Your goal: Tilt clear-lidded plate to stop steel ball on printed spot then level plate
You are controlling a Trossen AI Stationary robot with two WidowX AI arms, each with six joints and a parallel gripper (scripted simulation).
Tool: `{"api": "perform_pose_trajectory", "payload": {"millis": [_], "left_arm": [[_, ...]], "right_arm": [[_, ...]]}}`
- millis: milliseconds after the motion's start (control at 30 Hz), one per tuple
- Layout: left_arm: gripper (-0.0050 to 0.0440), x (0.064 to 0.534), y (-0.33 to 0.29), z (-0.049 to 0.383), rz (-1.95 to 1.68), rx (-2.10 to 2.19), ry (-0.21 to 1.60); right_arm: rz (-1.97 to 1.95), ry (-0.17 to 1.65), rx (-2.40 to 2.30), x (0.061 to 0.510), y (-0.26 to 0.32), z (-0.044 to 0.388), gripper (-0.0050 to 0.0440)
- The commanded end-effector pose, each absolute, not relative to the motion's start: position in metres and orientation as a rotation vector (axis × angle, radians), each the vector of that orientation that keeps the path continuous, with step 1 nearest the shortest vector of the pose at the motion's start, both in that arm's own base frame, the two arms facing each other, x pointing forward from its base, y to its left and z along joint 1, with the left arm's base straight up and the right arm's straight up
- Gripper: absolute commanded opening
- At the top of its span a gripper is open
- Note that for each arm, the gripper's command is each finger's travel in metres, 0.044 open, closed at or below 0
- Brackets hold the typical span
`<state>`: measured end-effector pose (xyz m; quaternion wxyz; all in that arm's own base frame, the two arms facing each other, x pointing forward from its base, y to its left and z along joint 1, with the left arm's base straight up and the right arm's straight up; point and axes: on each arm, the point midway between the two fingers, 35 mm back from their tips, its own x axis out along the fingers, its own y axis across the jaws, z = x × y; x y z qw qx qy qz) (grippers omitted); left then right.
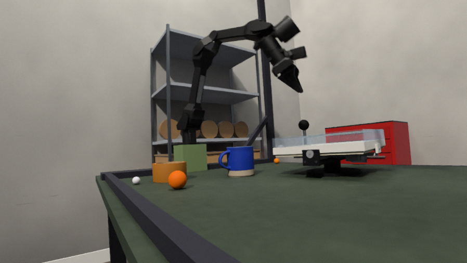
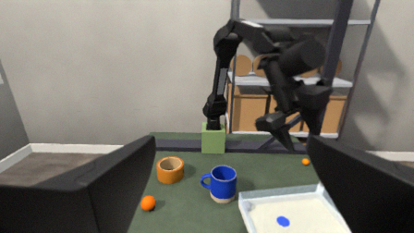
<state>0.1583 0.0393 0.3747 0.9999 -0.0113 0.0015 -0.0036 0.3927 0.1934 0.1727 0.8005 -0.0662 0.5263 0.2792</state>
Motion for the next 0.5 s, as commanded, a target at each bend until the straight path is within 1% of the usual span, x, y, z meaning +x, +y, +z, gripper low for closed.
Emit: {"api": "perform_pose_trajectory", "payload": {"millis": [0,367,467], "left_arm": [[0.04,0.158,0.039,0.381,-0.007,0.0,0.0],[0.04,0.158,0.039,0.381,-0.007,0.0,0.0],[0.04,0.158,0.039,0.381,-0.007,0.0,0.0]], "right_arm": [[0.642,1.185,-0.25,0.387,0.228,0.173,0.04],[0.713,1.349,-0.554,0.346,0.295,0.137,0.04],[0.719,1.363,-0.589,0.341,0.301,0.134,0.04]]}}
